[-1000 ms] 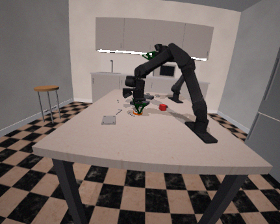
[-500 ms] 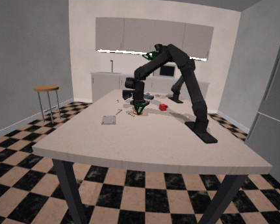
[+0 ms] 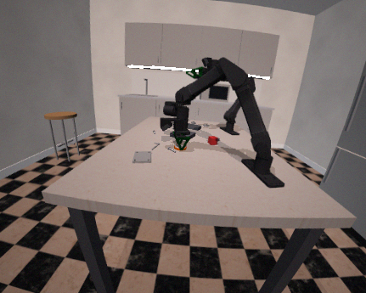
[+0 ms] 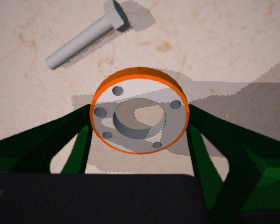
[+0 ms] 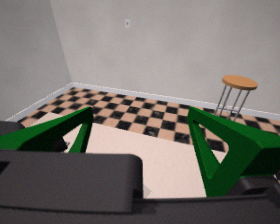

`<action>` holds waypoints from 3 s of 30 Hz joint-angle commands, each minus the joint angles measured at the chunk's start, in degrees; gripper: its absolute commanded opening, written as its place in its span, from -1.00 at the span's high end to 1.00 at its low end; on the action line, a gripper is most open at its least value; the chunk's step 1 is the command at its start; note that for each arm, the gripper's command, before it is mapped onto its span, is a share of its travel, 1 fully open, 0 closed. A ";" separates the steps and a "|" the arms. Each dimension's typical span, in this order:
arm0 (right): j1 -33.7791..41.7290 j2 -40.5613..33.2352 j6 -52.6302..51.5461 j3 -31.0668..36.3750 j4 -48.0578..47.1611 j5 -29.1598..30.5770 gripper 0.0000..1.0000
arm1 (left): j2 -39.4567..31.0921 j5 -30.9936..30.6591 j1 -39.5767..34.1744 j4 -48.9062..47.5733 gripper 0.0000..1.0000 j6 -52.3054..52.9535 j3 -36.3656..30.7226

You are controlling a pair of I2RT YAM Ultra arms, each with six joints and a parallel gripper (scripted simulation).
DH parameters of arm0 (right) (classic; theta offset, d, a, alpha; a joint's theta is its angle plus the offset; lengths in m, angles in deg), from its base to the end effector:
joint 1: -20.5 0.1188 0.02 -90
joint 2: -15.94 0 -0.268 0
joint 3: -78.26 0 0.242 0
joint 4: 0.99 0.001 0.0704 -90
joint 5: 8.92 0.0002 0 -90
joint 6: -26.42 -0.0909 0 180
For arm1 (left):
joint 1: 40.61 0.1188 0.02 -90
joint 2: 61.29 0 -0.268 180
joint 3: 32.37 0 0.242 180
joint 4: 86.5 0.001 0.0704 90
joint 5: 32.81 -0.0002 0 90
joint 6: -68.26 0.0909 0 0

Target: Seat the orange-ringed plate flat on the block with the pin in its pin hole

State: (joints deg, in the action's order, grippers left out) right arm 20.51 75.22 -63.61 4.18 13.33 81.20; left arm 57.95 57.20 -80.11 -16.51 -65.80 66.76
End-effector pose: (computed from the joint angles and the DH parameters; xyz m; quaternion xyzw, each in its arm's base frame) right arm 0.2784 0.0009 0.4122 0.0009 0.7041 -0.0005 0.7101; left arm 0.2921 -0.2394 0.1081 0.0398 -0.9992 -0.0006 0.0006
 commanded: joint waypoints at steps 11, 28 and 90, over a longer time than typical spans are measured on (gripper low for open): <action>0.73 -1.46 -0.23 -2.21 -0.73 0.49 -1.00 | -3.40 0.71 0.35 4.30 1.00 0.04 4.34; 0.73 -1.46 -0.23 -2.21 -0.73 0.49 -1.00 | -4.88 0.67 0.27 9.58 1.00 -0.30 8.52; 0.73 -1.46 -0.23 -2.21 -0.73 0.49 -1.00 | -13.25 -0.30 -56.94 8.97 1.00 75.74 -2.05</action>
State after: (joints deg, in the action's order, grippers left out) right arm 20.51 75.22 -63.61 4.18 13.33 81.20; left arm 47.06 57.22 -133.51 -7.04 2.09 65.45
